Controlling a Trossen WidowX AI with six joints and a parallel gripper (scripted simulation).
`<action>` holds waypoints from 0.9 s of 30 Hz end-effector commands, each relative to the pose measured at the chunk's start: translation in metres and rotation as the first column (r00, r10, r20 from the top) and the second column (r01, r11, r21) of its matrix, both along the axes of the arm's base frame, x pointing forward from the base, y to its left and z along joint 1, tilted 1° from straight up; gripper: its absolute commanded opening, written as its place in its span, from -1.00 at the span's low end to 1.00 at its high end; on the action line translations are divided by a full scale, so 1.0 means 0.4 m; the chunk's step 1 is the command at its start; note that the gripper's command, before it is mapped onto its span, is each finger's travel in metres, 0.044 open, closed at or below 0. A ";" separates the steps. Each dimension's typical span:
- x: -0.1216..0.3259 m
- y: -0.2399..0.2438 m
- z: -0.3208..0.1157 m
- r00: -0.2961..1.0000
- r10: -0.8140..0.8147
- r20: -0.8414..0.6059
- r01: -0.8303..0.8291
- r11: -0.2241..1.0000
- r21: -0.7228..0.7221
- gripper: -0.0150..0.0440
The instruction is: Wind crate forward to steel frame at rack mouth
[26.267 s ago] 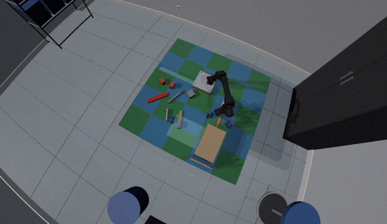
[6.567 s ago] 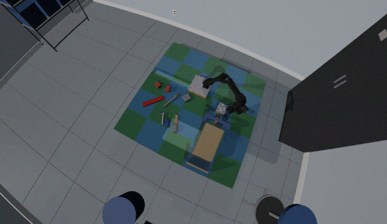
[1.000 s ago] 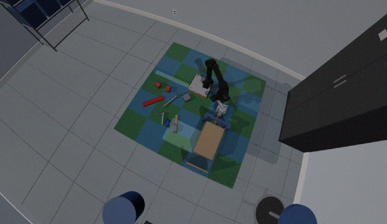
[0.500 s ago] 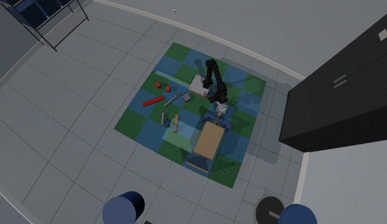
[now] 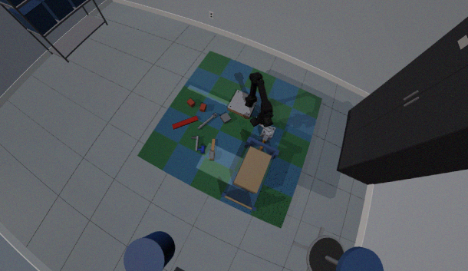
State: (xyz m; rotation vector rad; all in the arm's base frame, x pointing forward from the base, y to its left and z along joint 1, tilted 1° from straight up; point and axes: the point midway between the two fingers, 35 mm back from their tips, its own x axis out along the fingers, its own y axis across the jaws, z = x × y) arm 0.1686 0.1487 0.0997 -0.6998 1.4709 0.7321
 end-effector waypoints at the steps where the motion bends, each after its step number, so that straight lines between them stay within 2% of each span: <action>1: 0.032 -0.006 0.000 1.000 -0.007 0.024 0.007 1.000 -0.009 -0.49; 27: 0.119 -0.001 0.001 1.000 -0.007 0.026 0.007 1.000 -0.009 -0.49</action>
